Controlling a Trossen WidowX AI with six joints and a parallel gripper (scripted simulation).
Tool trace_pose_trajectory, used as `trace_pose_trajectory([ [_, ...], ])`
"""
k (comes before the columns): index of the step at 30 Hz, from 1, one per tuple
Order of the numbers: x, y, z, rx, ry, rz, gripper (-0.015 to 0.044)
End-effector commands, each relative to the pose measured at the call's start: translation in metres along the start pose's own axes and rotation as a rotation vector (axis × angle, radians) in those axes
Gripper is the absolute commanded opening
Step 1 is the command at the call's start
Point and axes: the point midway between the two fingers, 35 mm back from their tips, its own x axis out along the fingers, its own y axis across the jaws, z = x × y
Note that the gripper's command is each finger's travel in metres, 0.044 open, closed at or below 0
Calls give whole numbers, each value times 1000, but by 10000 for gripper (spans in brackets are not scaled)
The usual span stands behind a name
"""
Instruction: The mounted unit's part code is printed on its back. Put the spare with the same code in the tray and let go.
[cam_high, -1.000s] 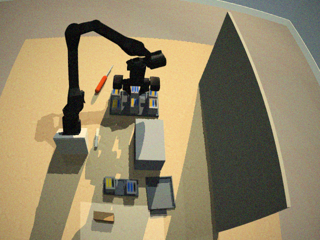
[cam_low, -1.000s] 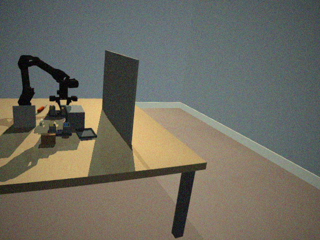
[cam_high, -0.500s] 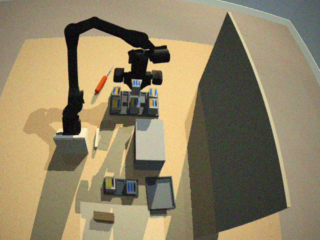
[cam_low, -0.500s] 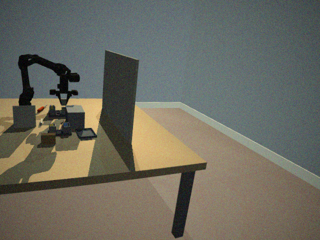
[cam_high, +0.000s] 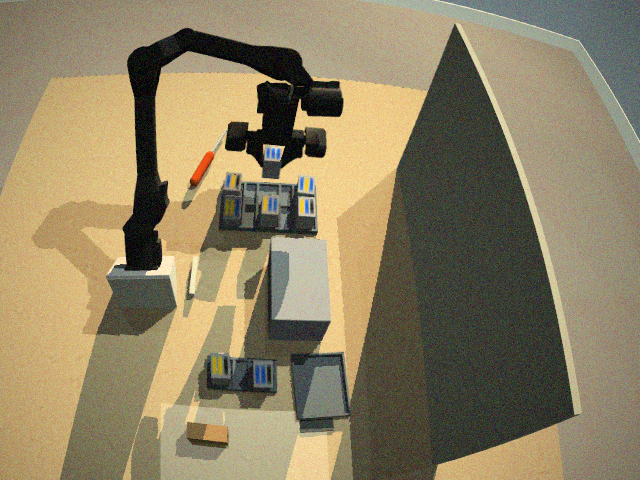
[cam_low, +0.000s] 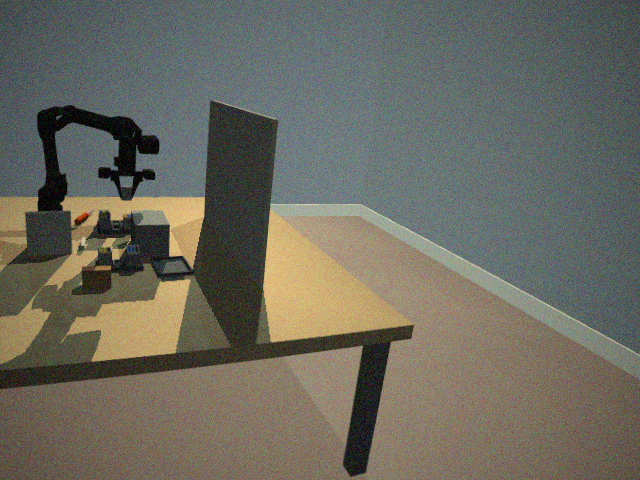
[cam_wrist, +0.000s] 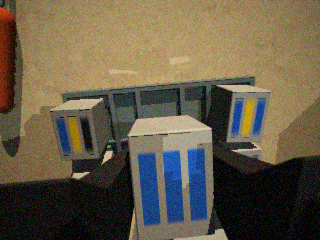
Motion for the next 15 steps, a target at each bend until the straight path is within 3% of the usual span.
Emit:
trace_pose_trajectory([
  [1,-18,-3,2,-10,0,-13,0],
  [7,-45,-2,4,-13,-3,-14,0],
  [15,-51,-17,-9,-7,6,-20,0],
])
